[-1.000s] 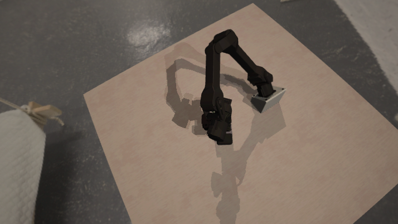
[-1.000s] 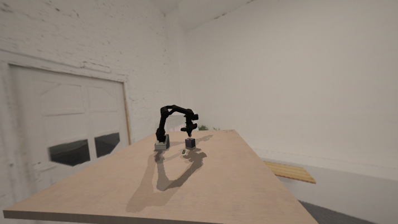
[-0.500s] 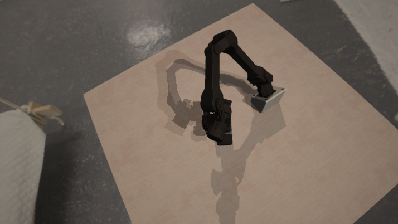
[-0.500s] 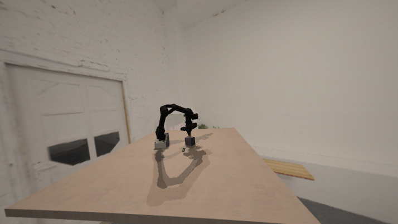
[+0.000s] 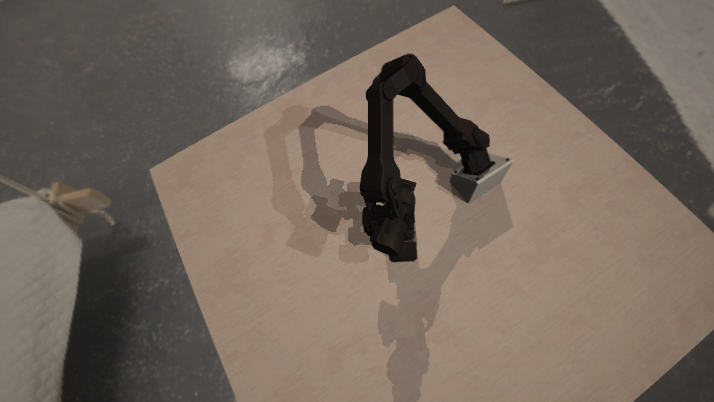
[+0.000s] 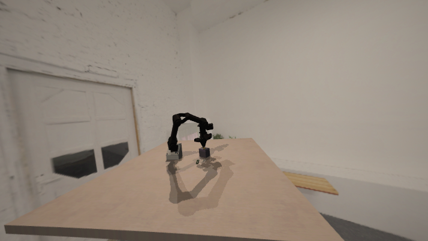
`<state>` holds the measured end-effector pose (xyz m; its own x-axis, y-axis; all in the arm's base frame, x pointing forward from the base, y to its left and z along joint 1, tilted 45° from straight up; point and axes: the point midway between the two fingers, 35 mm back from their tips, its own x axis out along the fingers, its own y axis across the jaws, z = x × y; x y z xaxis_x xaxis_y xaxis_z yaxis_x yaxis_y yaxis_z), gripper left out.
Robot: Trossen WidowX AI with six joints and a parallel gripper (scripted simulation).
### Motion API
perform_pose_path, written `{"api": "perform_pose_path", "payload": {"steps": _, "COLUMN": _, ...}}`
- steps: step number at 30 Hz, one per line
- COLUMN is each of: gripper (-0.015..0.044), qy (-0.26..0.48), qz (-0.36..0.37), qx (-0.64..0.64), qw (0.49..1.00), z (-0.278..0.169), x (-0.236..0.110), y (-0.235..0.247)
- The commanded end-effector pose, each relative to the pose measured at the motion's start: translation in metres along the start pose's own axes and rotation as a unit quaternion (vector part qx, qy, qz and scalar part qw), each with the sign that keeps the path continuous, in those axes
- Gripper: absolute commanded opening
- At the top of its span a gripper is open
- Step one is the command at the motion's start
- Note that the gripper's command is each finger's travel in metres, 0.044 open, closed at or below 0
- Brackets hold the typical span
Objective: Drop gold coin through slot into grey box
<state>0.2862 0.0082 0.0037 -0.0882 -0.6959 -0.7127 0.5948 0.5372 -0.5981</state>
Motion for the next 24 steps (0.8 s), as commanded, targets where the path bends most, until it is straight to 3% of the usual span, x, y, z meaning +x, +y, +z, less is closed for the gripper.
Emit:
{"api": "perform_pose_path", "payload": {"steps": 1, "gripper": 0.0131, "qy": 0.0, "qz": 0.0, "qx": 0.0, "qw": 1.0, "z": 0.0, "x": 0.0, "y": 0.0}}
{"api": "perform_pose_path", "payload": {"steps": 3, "gripper": 0.0161, "qy": 0.0, "qz": 0.0, "qx": 0.0, "qw": 1.0, "z": 0.0, "x": 0.0, "y": 0.0}}
{"api": "perform_pose_path", "payload": {"steps": 11, "gripper": 0.0161, "qy": 0.0, "qz": 0.0, "qx": 0.0, "qw": 1.0, "z": 0.0, "x": 0.0, "y": 0.0}}
{"api": "perform_pose_path", "payload": {"steps": 19, "gripper": 0.0371, "qy": 0.0, "qz": 0.0, "qx": -0.001, "qw": 1.0, "z": 0.0, "x": -0.02, "y": 0.0}}
{"api": "perform_pose_path", "payload": {"steps": 21, "gripper": 0.0423, "qy": 0.0, "qz": -0.002, "qx": -0.002, "qw": 1.0, "z": -0.001, "x": -0.039, "y": -0.002}}
{"api": "perform_pose_path", "payload": {"steps": 24, "gripper": 0.044, "qy": 0.0, "qz": -0.006, "qx": -0.003, "qw": 1.0, "z": -0.002, "x": -0.061, "y": -0.005}}
